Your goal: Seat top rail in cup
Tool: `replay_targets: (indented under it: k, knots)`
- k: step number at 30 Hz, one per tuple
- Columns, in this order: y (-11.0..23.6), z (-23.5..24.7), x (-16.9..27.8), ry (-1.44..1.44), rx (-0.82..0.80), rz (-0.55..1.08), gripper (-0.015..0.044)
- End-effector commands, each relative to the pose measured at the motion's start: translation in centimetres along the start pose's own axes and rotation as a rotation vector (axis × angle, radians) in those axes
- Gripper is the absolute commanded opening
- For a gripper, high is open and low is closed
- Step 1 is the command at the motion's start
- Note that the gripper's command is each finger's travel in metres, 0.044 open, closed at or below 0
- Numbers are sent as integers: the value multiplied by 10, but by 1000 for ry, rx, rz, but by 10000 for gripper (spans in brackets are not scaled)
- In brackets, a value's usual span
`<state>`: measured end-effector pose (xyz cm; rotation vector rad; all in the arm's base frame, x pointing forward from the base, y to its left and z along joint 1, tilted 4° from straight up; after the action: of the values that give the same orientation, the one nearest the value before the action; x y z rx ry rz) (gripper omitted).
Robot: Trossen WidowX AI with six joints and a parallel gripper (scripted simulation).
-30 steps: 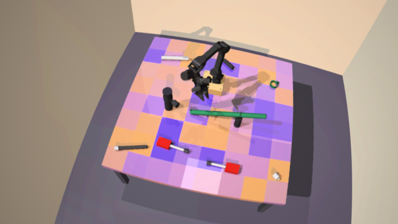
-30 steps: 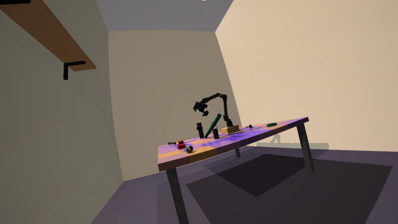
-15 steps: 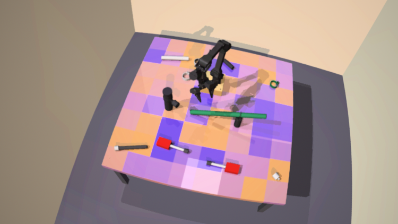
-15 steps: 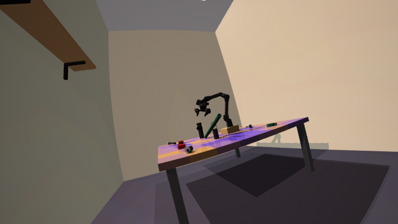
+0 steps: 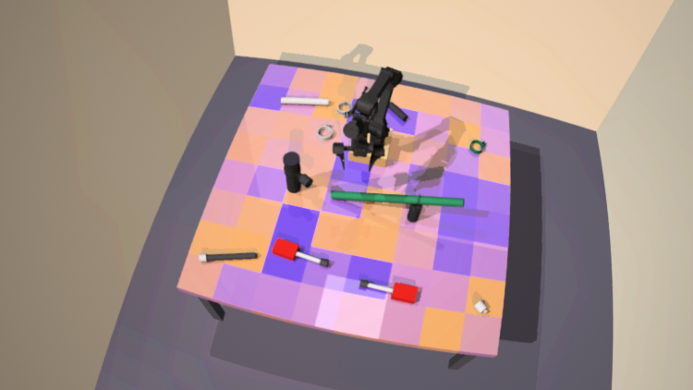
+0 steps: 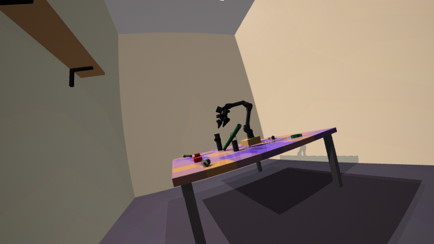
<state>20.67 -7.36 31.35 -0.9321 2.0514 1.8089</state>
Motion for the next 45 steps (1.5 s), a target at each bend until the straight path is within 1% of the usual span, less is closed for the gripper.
replay_targets:
  k: [1, 12, 14, 17, 23, 29, 36, 45]
  knots:
    - [1, 15, 8, -351, 137, 79, 440]
    - [1, 15, 8, -351, 137, 79, 440]
    - [0, 11, 8, -315, 141, 84, 440]
    - [-4, -3, 9, -183, 152, 102, 440]
    - [-15, -49, 19, 256, 178, 181, 440]
    - [-22, -94, 38, 670, 172, 278, 440]
    - [-24, -117, 52, 879, 155, 332, 440]
    - [-24, -118, 52, 885, 155, 334, 440]
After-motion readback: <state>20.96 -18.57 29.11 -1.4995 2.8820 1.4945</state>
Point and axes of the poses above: the point midway between the two fingers, 35 mm back from their tips, its own y axis back along the fingers, its own z axis across the jaws, x = y × z, the point moved 10 cm from there along y, back along the fingers, and after that the axes turned 11 degrees about y, right-handed, at the moved point
